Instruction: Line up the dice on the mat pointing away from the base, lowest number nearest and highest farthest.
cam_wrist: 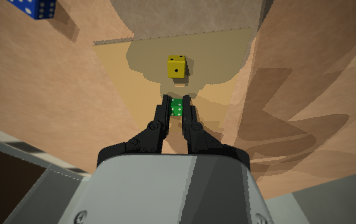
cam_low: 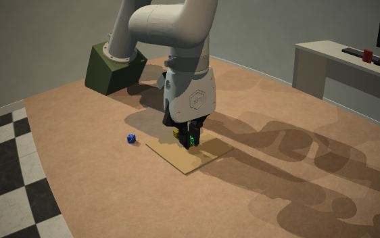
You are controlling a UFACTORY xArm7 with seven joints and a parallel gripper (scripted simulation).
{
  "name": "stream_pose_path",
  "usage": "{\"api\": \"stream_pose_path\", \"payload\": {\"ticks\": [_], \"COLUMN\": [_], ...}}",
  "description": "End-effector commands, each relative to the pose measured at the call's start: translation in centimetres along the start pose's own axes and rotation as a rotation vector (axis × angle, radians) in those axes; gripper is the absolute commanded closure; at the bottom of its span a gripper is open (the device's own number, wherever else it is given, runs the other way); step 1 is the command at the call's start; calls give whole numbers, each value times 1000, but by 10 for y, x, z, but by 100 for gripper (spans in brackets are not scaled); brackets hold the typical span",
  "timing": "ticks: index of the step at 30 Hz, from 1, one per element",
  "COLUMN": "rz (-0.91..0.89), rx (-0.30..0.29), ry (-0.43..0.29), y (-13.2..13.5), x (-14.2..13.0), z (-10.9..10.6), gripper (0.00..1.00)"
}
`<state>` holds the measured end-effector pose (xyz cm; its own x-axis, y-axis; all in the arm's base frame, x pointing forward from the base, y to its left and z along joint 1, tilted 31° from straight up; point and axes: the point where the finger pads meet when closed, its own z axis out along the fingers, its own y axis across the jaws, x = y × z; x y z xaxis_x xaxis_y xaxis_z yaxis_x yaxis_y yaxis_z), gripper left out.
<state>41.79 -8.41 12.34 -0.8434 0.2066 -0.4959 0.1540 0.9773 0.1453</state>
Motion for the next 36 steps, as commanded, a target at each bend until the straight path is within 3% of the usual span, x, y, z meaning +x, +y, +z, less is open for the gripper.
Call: {"api": "stream_pose_path", "payload": {"ticks": [1,36], "rz": [1,1], "rx": [0,0], "ry": [-2,-2], "y": [0,0], "x": [-1,-1], "z": [-1,4], "gripper": [89,89]}}
